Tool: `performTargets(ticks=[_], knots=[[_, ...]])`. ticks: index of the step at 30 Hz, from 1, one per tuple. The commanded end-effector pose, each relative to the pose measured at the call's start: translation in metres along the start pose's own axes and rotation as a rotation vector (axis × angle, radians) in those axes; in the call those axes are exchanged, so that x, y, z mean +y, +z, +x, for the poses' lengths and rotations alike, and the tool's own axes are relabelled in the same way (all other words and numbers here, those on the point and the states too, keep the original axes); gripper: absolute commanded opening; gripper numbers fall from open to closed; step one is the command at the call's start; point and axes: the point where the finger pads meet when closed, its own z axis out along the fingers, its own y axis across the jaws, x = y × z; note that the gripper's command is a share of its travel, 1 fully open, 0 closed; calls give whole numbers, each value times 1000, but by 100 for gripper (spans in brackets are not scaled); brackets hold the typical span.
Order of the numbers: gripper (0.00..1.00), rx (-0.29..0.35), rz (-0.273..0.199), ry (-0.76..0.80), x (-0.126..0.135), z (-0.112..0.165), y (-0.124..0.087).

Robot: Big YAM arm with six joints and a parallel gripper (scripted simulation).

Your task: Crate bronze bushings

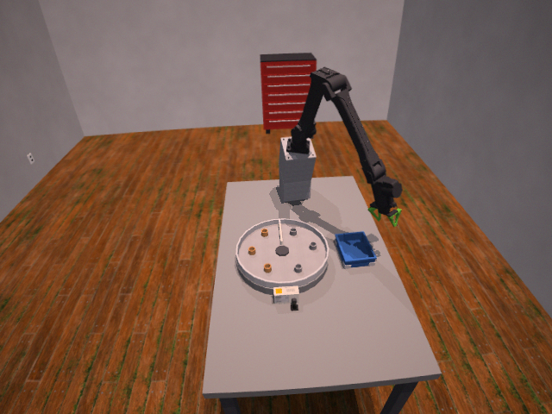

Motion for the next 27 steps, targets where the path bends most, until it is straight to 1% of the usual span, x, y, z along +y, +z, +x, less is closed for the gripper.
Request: performTargets(ticks=[1,17,18,20,22,24,26,27], knots=[[100,-2,11,-1,-5,-1,-3],[100,-2,11,-1,-5,-1,-3],[100,-6,40,1,-20,-2,-9],[100,4,26,2,-12,9,-10],[100,12,18,8,-8,21,-16],[100,30,5,20,0,44,-18],[100,40,-3,27,4,56,-19],[100,45,2,31,3,64,-21]])
